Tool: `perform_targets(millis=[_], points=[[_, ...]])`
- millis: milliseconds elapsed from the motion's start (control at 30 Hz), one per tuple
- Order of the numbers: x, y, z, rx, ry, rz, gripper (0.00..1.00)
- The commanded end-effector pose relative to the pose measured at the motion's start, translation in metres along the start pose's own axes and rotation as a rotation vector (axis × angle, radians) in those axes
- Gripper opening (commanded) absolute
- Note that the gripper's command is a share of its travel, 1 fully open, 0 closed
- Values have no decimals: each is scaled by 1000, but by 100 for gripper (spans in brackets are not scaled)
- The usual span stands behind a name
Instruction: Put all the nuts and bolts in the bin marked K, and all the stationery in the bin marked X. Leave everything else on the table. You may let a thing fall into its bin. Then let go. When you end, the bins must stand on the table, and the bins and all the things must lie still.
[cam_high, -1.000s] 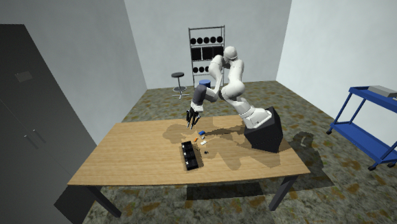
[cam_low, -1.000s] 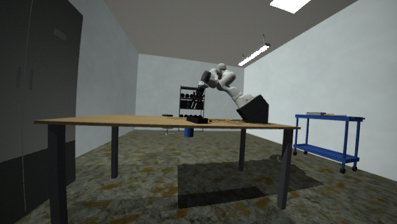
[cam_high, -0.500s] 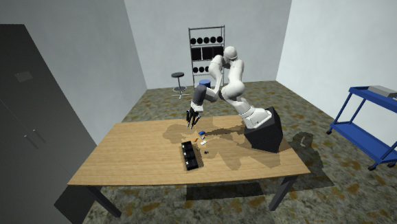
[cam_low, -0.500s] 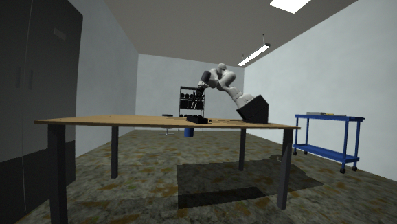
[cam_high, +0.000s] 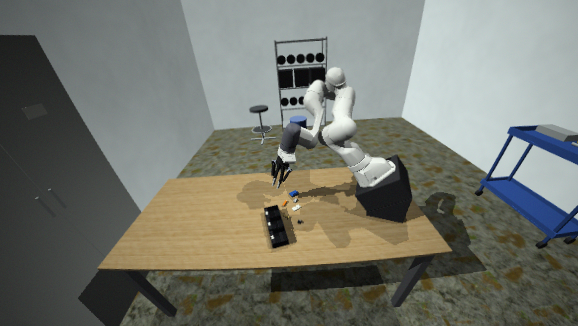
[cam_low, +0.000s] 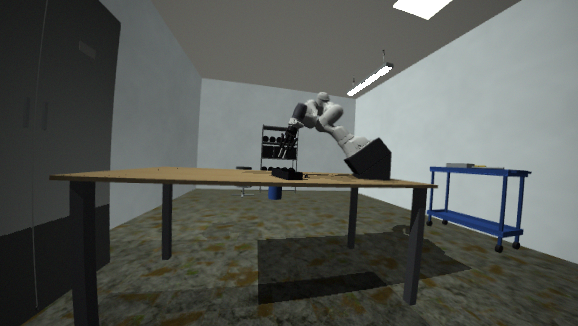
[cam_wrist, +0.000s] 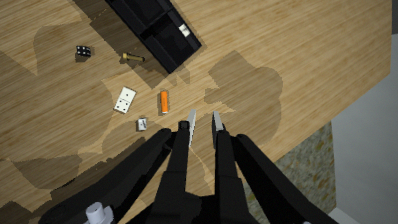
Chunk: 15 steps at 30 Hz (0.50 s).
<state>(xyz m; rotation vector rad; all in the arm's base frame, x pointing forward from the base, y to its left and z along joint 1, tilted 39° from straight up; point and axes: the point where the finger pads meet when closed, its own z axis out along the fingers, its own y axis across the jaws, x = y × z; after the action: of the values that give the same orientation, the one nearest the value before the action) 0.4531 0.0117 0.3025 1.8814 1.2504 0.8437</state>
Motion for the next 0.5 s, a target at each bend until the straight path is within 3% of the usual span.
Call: perform_targets(millis=[0, 467], points=[[-14, -49, 7, 133, -30, -46, 18], [-19, -57, 5, 149, -41, -25, 18]])
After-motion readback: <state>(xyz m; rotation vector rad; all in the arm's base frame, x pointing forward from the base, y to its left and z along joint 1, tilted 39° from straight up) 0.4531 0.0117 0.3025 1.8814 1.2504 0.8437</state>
